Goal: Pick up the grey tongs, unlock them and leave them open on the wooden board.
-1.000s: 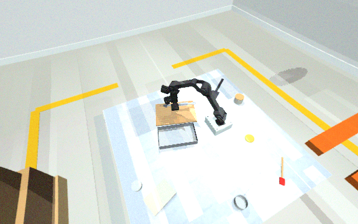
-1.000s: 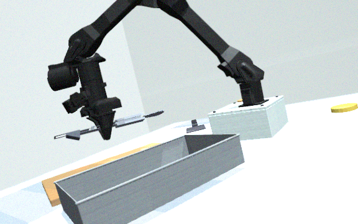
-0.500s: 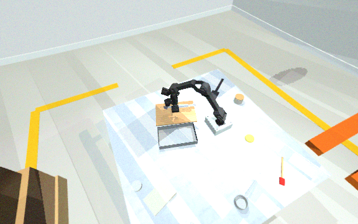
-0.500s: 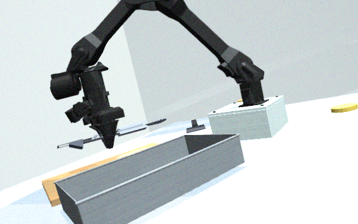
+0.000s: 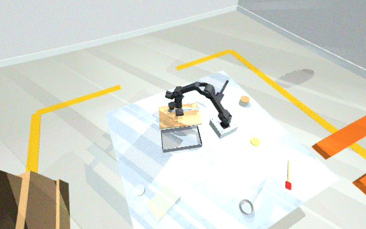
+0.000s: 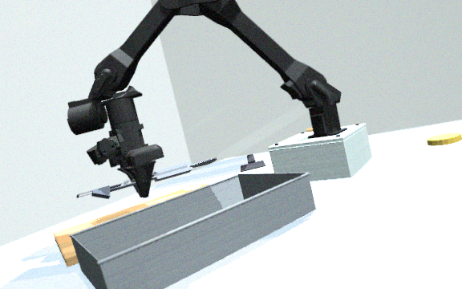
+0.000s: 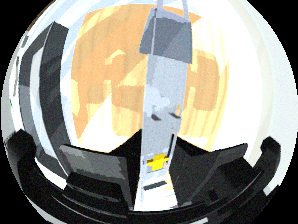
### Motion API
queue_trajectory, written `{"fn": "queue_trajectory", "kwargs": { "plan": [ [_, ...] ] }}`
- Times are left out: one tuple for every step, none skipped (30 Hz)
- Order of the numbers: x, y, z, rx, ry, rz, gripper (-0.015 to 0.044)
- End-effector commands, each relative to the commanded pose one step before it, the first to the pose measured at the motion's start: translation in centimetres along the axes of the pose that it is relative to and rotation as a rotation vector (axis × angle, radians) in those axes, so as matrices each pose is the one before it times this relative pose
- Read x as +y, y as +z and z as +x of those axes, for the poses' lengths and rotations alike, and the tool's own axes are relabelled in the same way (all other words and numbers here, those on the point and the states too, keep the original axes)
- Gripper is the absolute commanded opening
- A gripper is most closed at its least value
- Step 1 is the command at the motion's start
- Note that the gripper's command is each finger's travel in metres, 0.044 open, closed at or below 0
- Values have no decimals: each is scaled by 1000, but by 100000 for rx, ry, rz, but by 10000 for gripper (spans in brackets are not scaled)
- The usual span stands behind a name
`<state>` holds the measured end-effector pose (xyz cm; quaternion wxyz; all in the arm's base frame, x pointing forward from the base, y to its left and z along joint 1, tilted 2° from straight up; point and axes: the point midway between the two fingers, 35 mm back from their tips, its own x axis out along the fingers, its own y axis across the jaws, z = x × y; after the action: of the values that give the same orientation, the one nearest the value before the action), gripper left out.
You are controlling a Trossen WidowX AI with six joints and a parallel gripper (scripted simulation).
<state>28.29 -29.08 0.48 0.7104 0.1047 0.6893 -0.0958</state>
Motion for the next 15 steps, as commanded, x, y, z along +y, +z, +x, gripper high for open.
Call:
{"fn": "queue_trajectory", "kwargs": {
  "plan": [
    [-6,12,-27,-31,-18,0,-19],
    [0,0,0,0,0,0,7],
    [0,0,0,0,0,0,34],
    [0,0,0,0,0,0,60],
    [0,0,0,0,0,0,86],
    [0,0,0,0,0,0,113],
    [0,0,0,0,0,0,139],
    [0,0,0,0,0,0,165],
    [0,0,0,0,0,0,191],
    [0,0,0,0,0,0,217],
    [0,0,0,0,0,0,244],
    [0,0,0,0,0,0,270],
    [0,0,0,0,0,0,296],
    [0,0,0,0,0,0,323],
    [0,0,0,0,0,0,349]
  ]
}}
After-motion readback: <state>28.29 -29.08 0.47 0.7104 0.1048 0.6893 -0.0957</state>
